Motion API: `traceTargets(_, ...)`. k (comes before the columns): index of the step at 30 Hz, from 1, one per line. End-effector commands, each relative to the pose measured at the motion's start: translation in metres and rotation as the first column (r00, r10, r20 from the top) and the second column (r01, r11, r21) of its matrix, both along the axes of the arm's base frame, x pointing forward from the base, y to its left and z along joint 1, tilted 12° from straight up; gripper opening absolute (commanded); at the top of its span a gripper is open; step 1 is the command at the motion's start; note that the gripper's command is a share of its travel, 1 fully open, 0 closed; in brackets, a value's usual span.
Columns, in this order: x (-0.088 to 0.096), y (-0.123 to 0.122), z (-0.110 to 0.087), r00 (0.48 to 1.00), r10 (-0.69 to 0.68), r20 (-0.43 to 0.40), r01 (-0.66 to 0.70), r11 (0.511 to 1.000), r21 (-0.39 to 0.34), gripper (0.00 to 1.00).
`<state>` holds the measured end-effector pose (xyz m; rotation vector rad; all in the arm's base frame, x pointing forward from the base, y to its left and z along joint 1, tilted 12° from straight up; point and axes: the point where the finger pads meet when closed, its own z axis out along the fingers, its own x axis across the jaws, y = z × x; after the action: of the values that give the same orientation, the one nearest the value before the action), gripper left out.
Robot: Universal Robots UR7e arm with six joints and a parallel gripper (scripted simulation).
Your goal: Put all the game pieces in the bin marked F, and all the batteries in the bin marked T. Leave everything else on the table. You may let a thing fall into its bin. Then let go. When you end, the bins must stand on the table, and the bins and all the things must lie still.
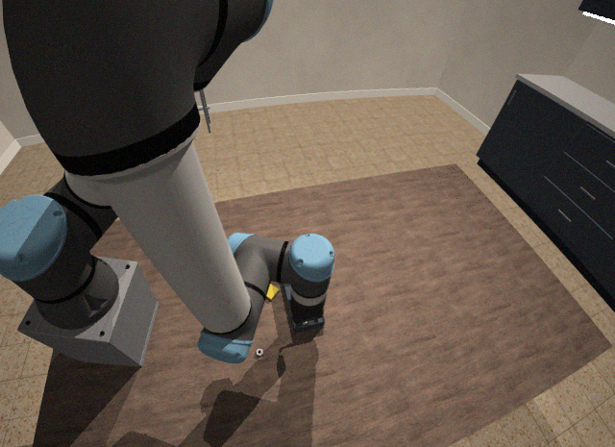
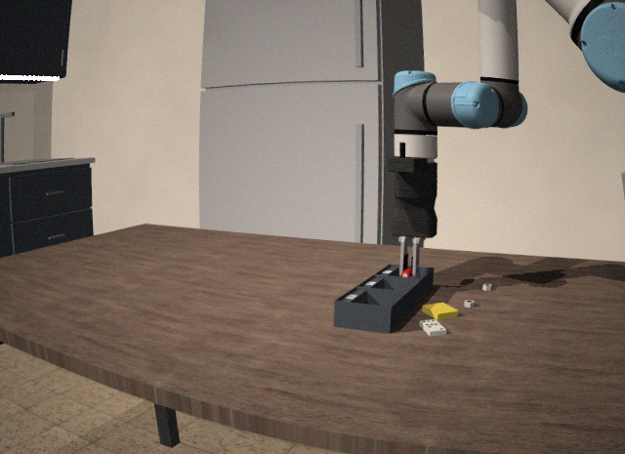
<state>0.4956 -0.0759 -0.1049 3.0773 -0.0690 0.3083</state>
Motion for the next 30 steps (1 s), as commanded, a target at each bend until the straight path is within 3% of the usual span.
traceTargets(1, 0.0004, 0.0004, -0.001, 1.0, 0.0, 0.002, 0.0, 1.0, -0.001, 0.31)
traceTargets(11, -0.0002, 0.0011, -0.0011, 1.0, 0.0, 0.002, 0.0, 1.0, -0.001, 0.31)
traceTargets(12, -0.0002, 0.0011, -0.0011, 1.0, 0.0, 0.002, 0.0, 1.0, -0.001, 0.6)
traceTargets(30, -0.0005, 0.0011, 0.0001, 1.0, 0.0, 0.002, 0.0, 1.0, -0.001, 0.6)
